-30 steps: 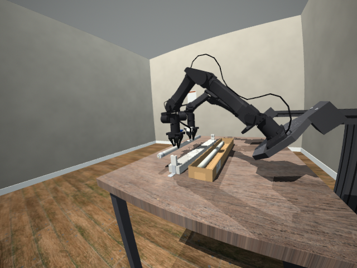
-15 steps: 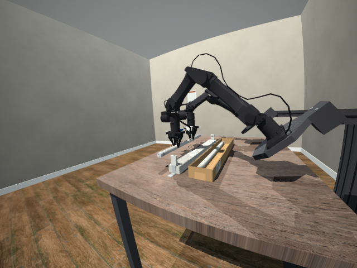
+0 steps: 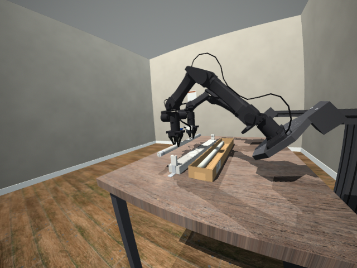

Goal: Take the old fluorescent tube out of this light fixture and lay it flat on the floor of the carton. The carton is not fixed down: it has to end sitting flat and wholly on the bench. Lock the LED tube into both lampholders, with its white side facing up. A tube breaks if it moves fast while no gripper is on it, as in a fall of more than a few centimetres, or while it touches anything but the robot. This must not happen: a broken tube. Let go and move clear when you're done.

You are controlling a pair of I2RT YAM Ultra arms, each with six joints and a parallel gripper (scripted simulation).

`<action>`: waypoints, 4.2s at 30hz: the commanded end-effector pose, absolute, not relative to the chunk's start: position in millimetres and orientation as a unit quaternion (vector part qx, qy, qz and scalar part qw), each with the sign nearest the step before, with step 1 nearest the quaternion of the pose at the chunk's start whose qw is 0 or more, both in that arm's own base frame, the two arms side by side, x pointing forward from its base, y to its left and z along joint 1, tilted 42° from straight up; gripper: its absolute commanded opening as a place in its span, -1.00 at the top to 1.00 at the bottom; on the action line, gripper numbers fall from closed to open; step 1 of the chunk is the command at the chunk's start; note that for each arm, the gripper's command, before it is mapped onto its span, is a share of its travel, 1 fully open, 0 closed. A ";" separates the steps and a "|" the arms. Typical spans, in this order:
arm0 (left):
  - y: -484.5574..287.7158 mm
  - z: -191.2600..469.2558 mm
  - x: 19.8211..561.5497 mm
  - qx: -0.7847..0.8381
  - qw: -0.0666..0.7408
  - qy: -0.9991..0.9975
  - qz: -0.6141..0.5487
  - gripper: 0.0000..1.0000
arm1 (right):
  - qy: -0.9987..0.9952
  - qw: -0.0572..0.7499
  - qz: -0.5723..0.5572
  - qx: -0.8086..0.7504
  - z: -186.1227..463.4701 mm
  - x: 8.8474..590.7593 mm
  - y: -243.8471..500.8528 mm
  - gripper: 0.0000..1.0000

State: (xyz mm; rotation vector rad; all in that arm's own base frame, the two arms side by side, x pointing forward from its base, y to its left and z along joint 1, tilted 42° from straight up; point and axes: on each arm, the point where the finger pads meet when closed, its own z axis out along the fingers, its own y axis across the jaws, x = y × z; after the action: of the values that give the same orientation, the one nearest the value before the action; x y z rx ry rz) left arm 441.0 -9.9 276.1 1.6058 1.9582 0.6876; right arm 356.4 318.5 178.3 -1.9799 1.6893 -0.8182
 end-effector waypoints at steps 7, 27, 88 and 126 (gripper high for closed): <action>-15.6 313.9 421.5 0.586 0.276 0.714 0.264 0.78 | 0.602 0.236 -0.289 -0.706 217.5 336.4 328.9 0.78; -18.5 320.8 421.6 0.587 0.288 0.708 0.267 0.78 | 0.601 0.247 -0.281 -0.707 223.9 333.4 334.3 0.78; -25.9 272.7 374.2 0.598 0.270 0.706 0.267 0.78 | 0.611 0.236 -0.285 -0.700 171.8 279.6 315.8 0.78; -36.1 244.9 343.5 0.612 0.271 0.694 0.264 0.78 | 0.615 0.244 -0.272 -0.699 144.8 245.5 312.1 0.78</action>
State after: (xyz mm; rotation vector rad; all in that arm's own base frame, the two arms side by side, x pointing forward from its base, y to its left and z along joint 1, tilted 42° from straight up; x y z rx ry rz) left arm 348.5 -29.3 233.2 1.6531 1.9250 0.7065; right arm 254.7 299.8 130.9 -1.9349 1.7226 -0.7990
